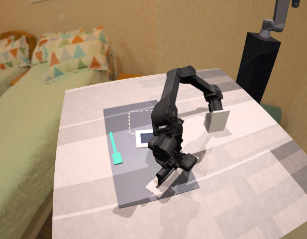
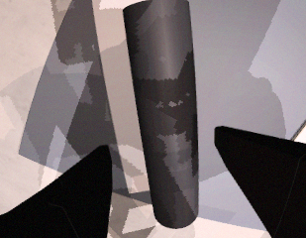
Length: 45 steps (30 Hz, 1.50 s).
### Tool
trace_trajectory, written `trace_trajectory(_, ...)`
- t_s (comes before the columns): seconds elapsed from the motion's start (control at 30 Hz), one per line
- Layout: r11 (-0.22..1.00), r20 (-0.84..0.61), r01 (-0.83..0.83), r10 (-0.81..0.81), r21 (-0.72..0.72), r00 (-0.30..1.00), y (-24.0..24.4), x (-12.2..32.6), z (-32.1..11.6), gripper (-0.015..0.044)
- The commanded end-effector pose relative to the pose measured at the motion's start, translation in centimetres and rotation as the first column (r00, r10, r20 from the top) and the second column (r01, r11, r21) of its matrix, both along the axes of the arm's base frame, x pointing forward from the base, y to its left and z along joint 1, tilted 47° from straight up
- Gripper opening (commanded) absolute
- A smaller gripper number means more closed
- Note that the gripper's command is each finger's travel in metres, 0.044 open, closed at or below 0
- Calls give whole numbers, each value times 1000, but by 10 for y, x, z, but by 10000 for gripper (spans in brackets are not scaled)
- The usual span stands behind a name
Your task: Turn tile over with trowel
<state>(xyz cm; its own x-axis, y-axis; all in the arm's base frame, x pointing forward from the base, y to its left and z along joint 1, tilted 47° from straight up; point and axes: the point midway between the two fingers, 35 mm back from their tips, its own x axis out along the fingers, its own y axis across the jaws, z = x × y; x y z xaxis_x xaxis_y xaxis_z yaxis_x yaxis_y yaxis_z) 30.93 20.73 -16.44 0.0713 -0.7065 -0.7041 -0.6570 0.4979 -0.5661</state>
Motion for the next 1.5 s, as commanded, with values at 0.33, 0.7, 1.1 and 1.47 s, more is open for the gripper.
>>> trace_trajectory(0.33, 1000, -4, 0, 0, -3, 1000, -12, 2, -12, 217)
trace_trajectory(0.7, 1000, -4, 0, 0, -3, 1000, -12, 2, -12, 144)
trace_trajectory(1.1, 1000, -4, 0, 0, -3, 1000, -12, 2, -12, 130)
trace_trajectory(1.47, 987, 153, 156, -158, 24, 976, -12, 2, -12, 130)
